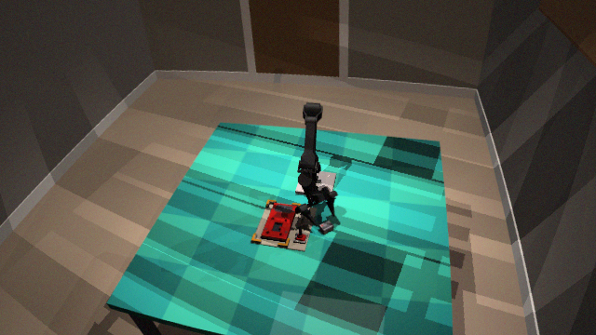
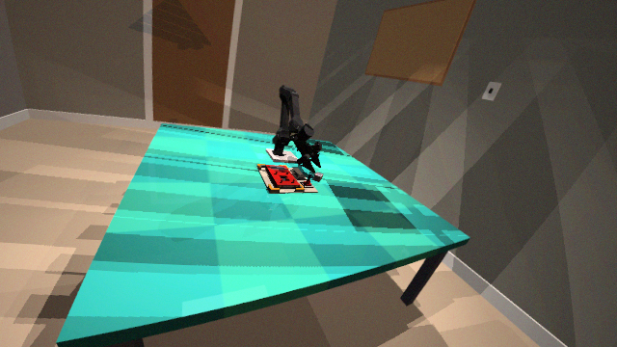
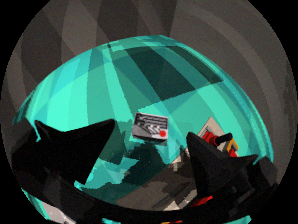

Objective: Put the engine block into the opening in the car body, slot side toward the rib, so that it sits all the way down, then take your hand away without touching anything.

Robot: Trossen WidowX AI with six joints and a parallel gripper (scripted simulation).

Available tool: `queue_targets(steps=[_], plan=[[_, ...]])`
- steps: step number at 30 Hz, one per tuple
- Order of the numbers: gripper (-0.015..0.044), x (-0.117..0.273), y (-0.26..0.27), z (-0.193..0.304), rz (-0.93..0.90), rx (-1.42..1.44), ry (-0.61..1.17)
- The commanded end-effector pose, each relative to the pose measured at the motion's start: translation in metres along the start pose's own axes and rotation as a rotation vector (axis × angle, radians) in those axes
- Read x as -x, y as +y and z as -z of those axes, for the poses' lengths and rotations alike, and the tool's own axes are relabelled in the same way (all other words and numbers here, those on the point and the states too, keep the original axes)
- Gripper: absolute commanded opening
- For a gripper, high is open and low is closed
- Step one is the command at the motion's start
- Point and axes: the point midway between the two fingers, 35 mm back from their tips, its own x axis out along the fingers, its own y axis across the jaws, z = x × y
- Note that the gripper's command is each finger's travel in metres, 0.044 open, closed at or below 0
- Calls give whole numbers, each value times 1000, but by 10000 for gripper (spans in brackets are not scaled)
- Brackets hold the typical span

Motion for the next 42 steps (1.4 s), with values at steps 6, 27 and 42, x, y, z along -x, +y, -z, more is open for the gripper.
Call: queue_targets(steps=[6,27,42], plan=[[440,0,0,0,2,-2,-1],[440,-14,-6,-13,59,-546,257],[440,-17,-5,-23,226,-960,466]])
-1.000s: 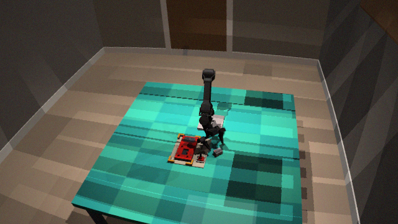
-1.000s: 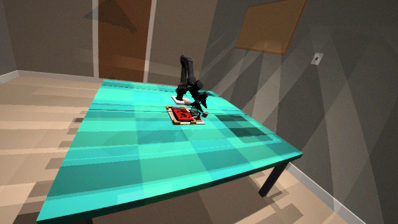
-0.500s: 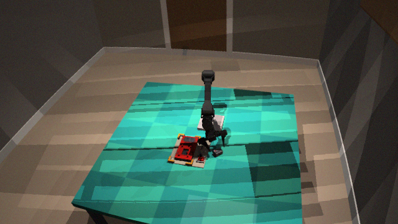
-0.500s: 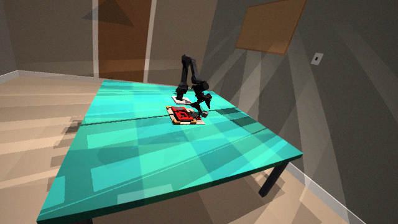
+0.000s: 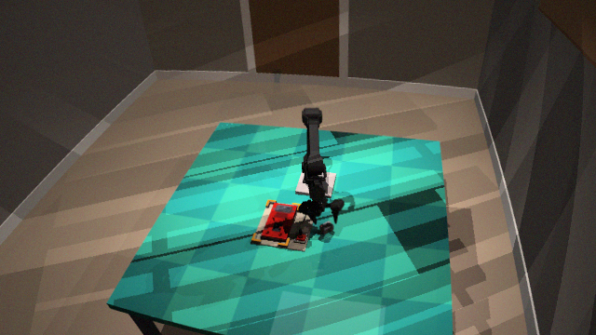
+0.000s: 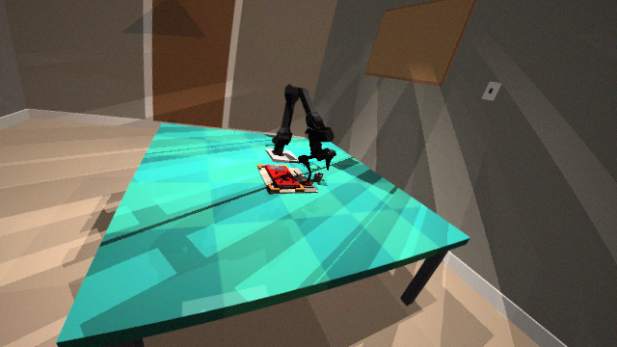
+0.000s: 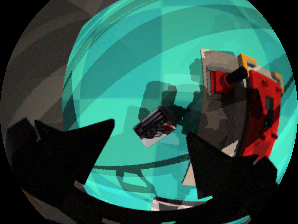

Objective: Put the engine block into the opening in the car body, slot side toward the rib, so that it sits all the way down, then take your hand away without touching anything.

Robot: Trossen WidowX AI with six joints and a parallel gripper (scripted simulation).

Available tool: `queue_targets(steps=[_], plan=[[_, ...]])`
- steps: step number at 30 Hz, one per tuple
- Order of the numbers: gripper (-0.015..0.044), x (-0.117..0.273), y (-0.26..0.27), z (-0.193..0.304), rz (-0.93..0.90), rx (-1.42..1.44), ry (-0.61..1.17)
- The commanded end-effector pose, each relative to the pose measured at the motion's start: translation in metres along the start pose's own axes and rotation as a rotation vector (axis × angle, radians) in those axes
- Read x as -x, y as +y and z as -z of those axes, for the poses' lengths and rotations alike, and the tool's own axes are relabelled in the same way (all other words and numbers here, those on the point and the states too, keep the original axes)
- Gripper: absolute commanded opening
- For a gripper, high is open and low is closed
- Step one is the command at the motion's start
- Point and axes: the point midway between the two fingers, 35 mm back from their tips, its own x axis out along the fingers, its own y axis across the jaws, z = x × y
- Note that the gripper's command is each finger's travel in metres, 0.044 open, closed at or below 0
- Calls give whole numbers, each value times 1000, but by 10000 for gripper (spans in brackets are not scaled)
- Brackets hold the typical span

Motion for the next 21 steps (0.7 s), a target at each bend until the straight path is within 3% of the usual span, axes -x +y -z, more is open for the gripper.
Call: queue_targets(steps=[1,21], plan=[[440,2,2,-3,48,-101,30],[440,20,11,-3,391,-643,118]])
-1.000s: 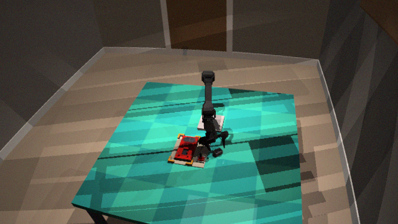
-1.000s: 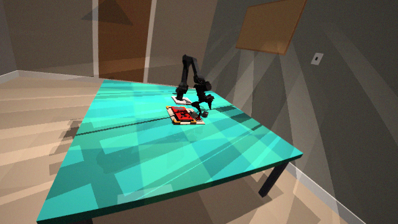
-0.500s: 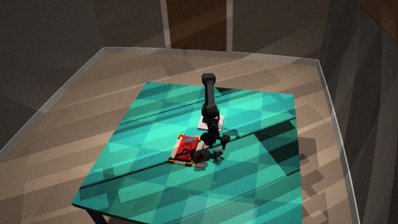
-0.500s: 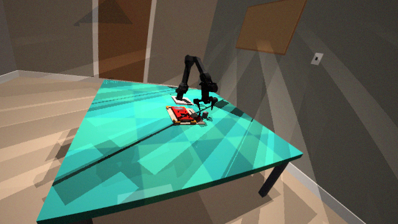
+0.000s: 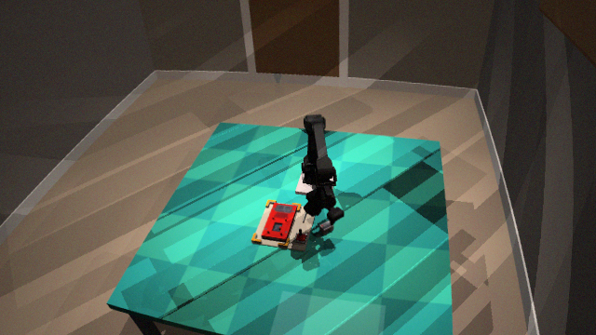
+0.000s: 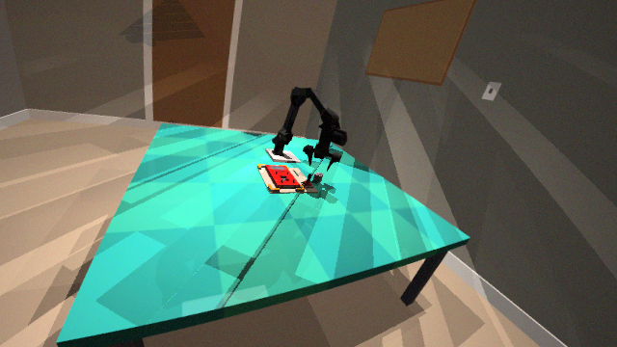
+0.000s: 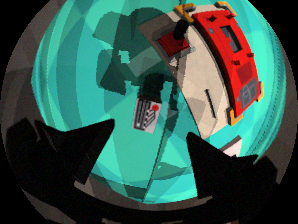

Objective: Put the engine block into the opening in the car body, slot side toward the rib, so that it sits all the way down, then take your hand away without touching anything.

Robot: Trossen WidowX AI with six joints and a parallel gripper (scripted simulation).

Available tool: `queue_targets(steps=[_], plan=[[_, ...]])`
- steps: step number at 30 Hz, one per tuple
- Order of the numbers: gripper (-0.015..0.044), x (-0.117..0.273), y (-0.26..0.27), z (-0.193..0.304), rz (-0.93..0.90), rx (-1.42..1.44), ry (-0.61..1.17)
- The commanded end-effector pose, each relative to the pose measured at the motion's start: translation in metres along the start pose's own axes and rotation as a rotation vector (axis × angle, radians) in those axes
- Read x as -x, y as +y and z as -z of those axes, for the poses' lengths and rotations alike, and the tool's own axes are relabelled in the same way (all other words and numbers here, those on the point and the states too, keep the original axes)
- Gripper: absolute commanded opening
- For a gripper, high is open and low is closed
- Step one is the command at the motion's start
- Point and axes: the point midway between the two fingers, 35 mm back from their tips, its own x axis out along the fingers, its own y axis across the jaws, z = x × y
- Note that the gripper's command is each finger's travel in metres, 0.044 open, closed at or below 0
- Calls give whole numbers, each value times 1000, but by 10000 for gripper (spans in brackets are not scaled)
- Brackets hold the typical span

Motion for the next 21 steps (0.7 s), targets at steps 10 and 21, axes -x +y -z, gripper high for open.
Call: queue_targets(steps=[10,21], plan=[[440,2,12,-1,37,-60,-6],[440,-17,12,-1,37,-60,-6]])
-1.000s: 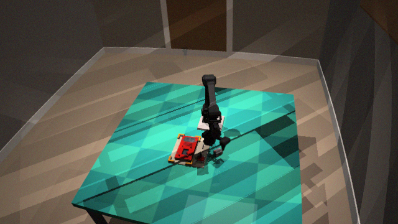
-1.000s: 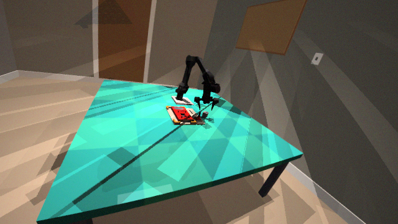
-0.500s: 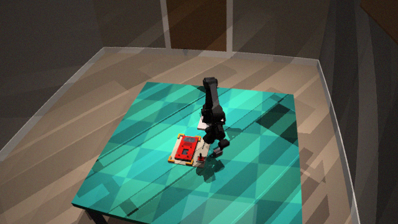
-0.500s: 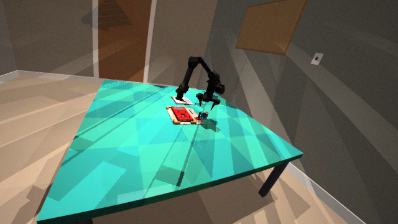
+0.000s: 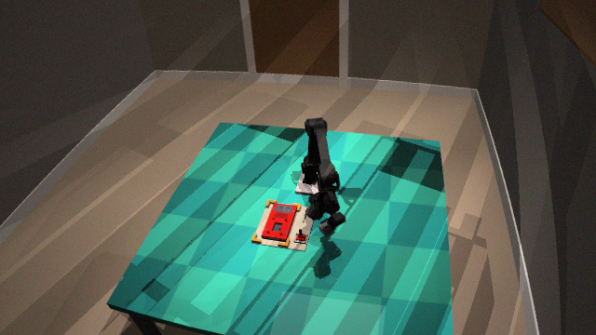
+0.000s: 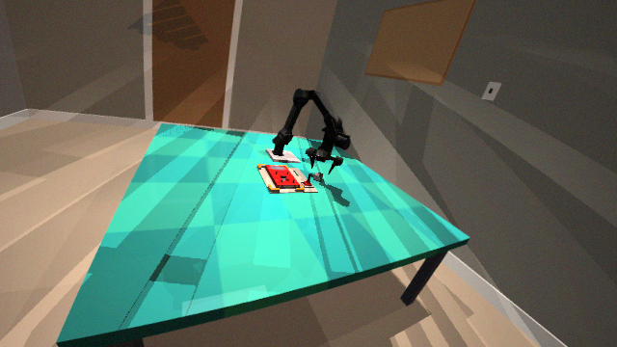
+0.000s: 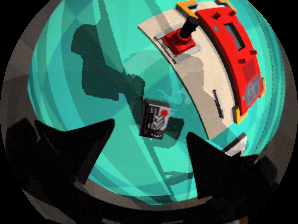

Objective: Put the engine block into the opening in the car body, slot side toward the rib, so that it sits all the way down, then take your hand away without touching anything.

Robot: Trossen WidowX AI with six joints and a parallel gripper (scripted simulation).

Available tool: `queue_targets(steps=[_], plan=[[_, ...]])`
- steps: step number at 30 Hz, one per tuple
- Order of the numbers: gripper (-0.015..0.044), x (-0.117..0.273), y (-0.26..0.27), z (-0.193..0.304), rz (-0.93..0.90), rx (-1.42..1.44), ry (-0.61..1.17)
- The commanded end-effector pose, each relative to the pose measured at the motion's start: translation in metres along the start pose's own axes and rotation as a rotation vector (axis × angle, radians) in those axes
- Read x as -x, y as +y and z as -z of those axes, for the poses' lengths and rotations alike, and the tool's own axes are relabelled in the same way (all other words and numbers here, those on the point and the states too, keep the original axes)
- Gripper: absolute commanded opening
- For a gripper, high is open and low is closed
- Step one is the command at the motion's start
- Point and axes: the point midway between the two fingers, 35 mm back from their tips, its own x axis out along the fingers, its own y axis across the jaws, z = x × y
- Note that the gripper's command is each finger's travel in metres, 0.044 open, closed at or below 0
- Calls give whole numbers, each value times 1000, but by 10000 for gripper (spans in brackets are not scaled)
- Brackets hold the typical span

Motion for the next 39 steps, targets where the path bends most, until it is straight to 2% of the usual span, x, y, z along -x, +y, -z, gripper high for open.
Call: queue_targets(steps=[1,15,26,33,37,39], plan=[[440,-7,-2,0,9,-5,0],[440,-27,-2,0,9,-5,0],[151,-27,-2,0,9,-5,0],[105,-27,-2,0,9,-5,0],[0,-25,-1,-1,0,-4,-7],[0,-23,2,-3,-12,-4,-17]])
